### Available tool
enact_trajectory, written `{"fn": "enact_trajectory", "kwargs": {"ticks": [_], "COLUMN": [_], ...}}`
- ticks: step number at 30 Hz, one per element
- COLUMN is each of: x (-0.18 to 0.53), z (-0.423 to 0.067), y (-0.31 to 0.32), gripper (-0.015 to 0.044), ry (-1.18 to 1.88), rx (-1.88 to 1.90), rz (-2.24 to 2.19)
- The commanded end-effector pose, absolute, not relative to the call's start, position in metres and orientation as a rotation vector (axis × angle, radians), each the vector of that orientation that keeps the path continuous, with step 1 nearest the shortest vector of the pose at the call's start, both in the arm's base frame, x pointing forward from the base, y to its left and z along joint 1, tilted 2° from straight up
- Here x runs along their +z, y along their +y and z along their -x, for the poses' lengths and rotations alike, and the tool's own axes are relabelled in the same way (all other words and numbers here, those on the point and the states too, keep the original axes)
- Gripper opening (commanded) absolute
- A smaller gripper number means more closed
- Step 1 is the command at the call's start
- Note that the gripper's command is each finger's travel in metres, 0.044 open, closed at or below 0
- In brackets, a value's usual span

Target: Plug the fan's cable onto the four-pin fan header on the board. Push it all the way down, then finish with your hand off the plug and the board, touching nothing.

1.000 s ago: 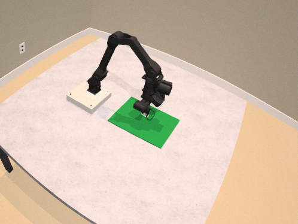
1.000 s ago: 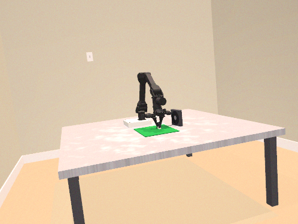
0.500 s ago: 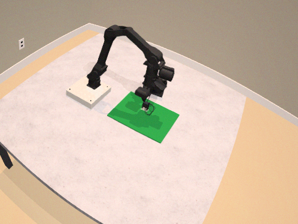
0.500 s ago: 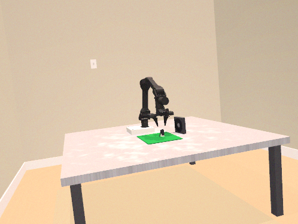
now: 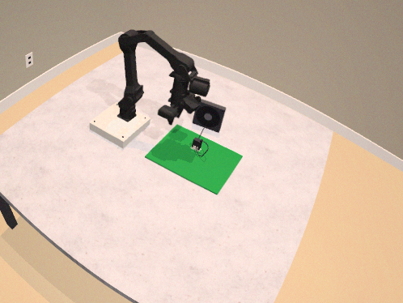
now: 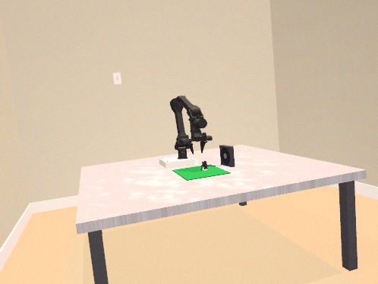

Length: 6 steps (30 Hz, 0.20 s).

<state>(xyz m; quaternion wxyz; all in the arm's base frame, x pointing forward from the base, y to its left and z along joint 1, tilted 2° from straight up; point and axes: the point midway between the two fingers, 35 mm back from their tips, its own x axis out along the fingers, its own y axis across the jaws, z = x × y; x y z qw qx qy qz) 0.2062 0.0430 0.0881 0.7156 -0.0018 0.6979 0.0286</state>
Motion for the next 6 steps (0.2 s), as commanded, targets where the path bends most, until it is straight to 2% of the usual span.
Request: {"fn": "enact_trajectory", "kwargs": {"ticks": [1,6], "x": [0.0825,0.0825], "z": [-0.1898,-0.1898], "y": [0.0419,0.0419], "gripper": [0.026,0.026], "ry": [1.554,1.554], "rx": [0.06,0.06], "rz": [-0.001,-0.001]}}
